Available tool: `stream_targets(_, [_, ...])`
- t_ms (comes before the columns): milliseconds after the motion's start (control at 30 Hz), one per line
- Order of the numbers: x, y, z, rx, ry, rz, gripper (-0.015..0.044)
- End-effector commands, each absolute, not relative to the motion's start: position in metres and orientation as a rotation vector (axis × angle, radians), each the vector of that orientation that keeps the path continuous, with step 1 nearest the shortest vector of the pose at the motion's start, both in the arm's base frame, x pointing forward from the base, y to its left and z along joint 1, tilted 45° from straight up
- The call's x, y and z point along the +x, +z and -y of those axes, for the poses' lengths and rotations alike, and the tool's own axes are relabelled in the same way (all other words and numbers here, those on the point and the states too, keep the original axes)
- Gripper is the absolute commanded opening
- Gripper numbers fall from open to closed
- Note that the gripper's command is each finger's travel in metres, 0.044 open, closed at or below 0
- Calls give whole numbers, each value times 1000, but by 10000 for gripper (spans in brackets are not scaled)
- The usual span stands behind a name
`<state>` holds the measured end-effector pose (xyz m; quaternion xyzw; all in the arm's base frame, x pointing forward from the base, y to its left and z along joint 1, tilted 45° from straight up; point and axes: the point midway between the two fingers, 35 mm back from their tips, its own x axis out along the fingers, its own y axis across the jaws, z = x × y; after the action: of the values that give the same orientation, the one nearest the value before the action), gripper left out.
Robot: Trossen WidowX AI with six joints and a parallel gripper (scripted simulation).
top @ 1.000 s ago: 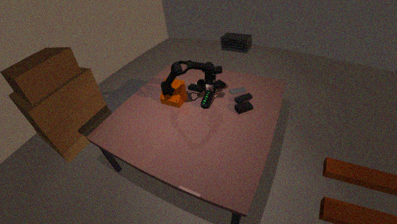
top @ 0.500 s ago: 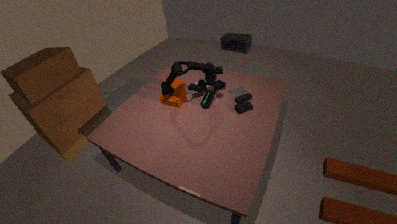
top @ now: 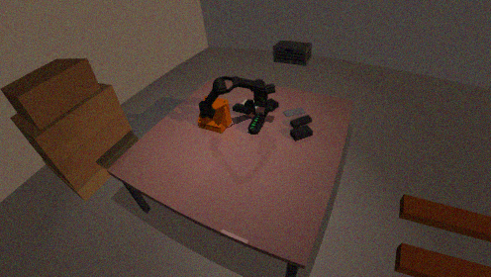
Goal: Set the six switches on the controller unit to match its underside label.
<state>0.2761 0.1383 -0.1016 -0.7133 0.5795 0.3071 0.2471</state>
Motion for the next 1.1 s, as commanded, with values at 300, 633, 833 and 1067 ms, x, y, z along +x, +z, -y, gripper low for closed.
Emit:
stream_targets(300, [278, -107, -130, -1958, 834, -1584, 337])
stream_targets(633, [279, -112, -125, -1958, 834, -1584, 337])
stream_targets(833, [279, -116, -122, -1958, 834, -1584, 337])
stream_targets(1067, [279, -117, -121, -1953, 834, -1584, 337])
